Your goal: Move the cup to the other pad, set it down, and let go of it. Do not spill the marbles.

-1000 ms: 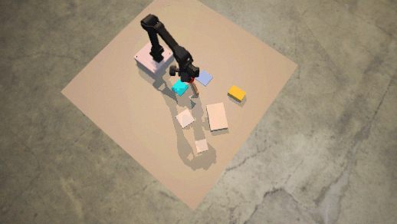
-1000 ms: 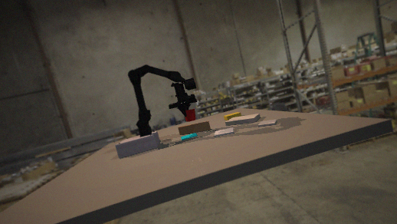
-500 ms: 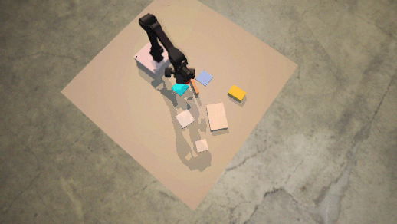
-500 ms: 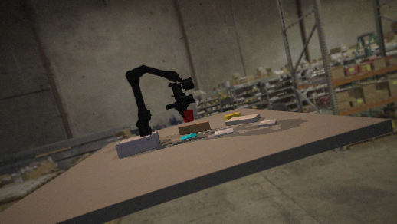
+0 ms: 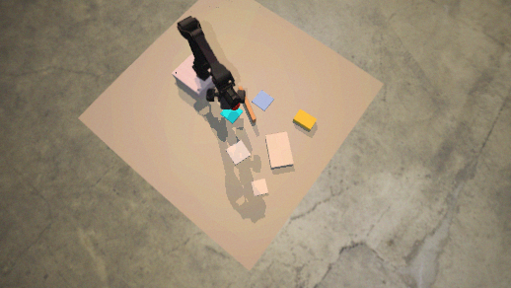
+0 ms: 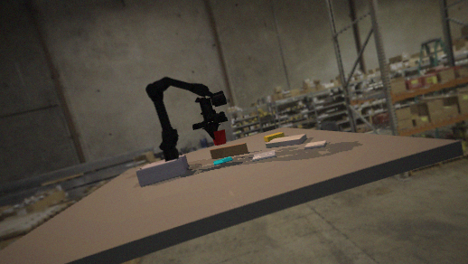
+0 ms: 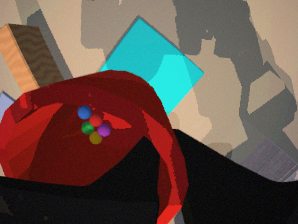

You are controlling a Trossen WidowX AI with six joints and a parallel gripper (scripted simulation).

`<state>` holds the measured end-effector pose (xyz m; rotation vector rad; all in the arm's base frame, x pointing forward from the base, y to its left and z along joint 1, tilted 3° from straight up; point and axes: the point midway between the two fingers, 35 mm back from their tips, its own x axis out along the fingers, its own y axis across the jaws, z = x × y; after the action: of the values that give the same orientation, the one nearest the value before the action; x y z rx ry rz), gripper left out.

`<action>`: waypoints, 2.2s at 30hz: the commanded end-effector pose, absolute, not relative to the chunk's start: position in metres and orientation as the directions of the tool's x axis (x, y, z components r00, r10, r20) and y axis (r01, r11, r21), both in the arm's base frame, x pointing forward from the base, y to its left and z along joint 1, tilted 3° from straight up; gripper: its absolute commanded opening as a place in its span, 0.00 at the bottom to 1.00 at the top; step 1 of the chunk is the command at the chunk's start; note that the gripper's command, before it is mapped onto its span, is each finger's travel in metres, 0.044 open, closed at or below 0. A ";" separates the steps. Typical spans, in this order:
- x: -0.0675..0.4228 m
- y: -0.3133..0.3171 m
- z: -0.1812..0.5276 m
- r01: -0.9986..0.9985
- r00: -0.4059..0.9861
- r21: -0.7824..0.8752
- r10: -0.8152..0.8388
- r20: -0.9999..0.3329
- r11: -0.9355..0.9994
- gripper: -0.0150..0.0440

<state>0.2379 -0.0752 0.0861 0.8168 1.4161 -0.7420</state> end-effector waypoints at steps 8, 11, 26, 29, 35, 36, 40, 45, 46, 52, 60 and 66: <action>0.224 -0.089 0.086 0.841 0.030 0.046 0.039 -0.999 0.539 0.25; 0.223 -0.091 0.086 0.841 0.030 0.046 0.039 -0.999 0.539 0.25; 0.224 -0.091 0.067 0.841 0.030 0.046 0.039 -0.999 0.539 0.25; 0.224 -0.091 0.063 0.841 0.030 0.046 0.039 -0.999 0.539 0.25; 0.224 -0.092 0.054 0.841 0.030 0.046 0.039 -0.999 0.539 0.25; 0.224 -0.092 0.053 0.841 0.030 0.046 0.039 -0.999 0.539 0.25; 0.224 -0.092 0.047 0.841 0.030 0.046 0.039 -0.999 0.539 0.25; 0.224 -0.092 0.040 0.841 0.030 0.046 0.039 -0.999 0.539 0.25; 0.224 -0.092 0.038 0.841 0.030 0.046 0.039 -0.999 0.539 0.25; 0.224 -0.092 0.029 0.841 0.030 0.046 0.039 -0.999 0.539 0.25; 0.223 -0.091 0.017 0.841 0.030 0.046 0.039 -0.999 0.539 0.25; 0.222 -0.091 0.009 0.841 0.029 0.046 0.039 -0.999 0.539 0.25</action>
<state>0.2238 -0.0921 0.0151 0.8170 1.4064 -0.7426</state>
